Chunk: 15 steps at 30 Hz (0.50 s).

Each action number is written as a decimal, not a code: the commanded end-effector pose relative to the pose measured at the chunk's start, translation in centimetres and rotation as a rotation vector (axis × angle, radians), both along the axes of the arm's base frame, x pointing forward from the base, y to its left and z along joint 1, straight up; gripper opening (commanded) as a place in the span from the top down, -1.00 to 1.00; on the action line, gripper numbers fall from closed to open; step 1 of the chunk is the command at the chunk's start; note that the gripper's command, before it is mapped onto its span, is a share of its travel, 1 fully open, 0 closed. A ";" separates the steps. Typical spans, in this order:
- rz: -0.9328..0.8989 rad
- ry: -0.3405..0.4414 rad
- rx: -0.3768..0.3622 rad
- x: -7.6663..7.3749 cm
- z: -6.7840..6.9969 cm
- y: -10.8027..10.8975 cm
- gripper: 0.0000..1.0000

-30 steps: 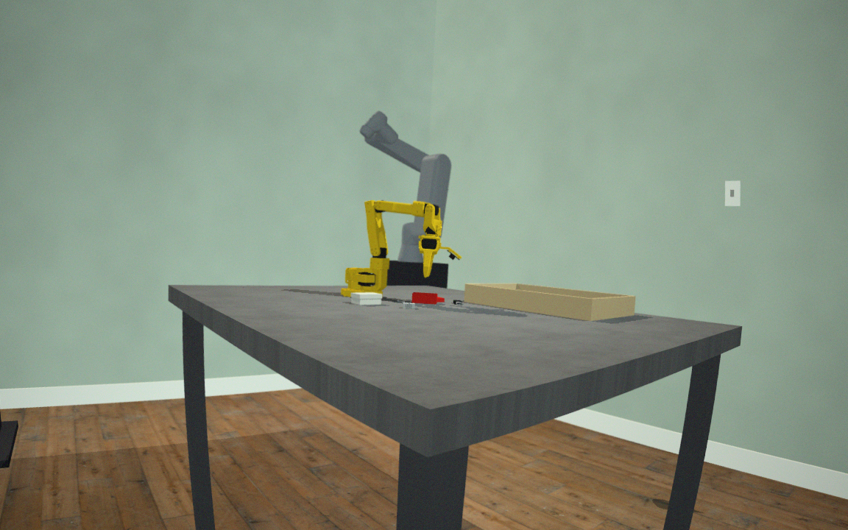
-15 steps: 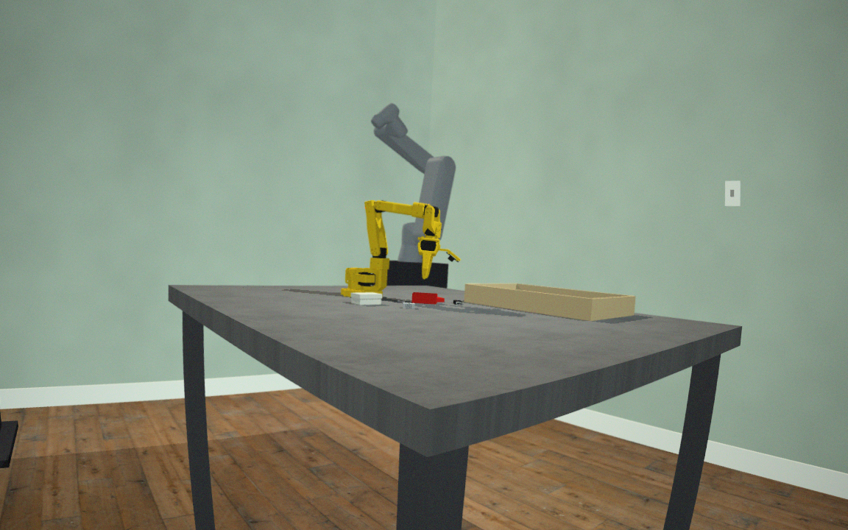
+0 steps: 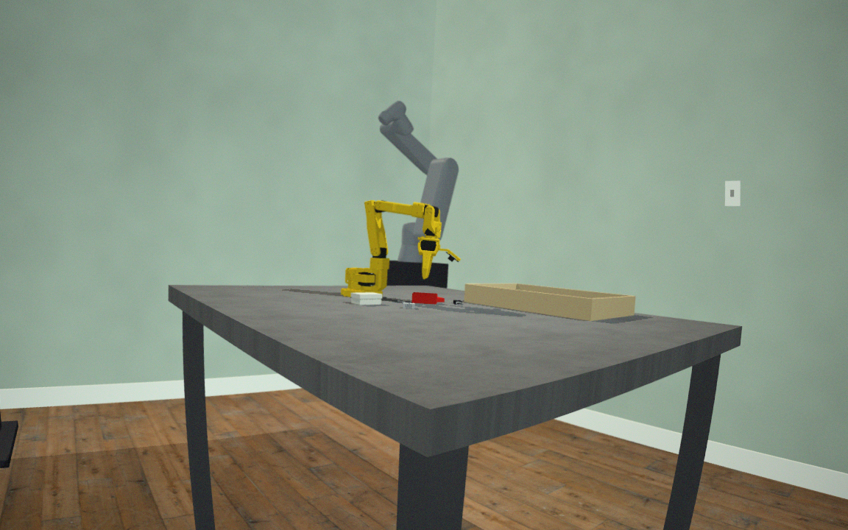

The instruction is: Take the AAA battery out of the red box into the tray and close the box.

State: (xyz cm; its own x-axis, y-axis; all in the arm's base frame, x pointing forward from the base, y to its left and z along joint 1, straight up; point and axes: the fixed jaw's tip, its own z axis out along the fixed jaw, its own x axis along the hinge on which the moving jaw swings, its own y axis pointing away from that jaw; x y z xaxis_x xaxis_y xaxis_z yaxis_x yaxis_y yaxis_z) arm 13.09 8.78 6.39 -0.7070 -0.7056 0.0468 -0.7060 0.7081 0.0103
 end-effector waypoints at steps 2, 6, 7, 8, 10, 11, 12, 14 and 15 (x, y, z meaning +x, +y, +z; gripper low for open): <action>0.001 -0.041 0.026 0.3 0.5 0.1 0.41; 0.001 -0.041 0.026 0.3 0.5 0.1 0.41; 0.001 -0.041 0.026 0.3 0.5 0.1 0.41; 0.000 -0.041 0.026 0.3 0.5 0.1 0.41; -0.004 -0.041 0.026 0.3 0.5 0.1 0.41; -0.007 -0.041 0.026 0.3 0.5 0.2 0.41; -0.011 -0.041 0.026 0.3 0.5 0.2 0.41; -0.024 -0.041 0.025 0.3 0.5 0.3 0.41; -0.032 -0.041 0.025 0.3 0.5 0.3 0.41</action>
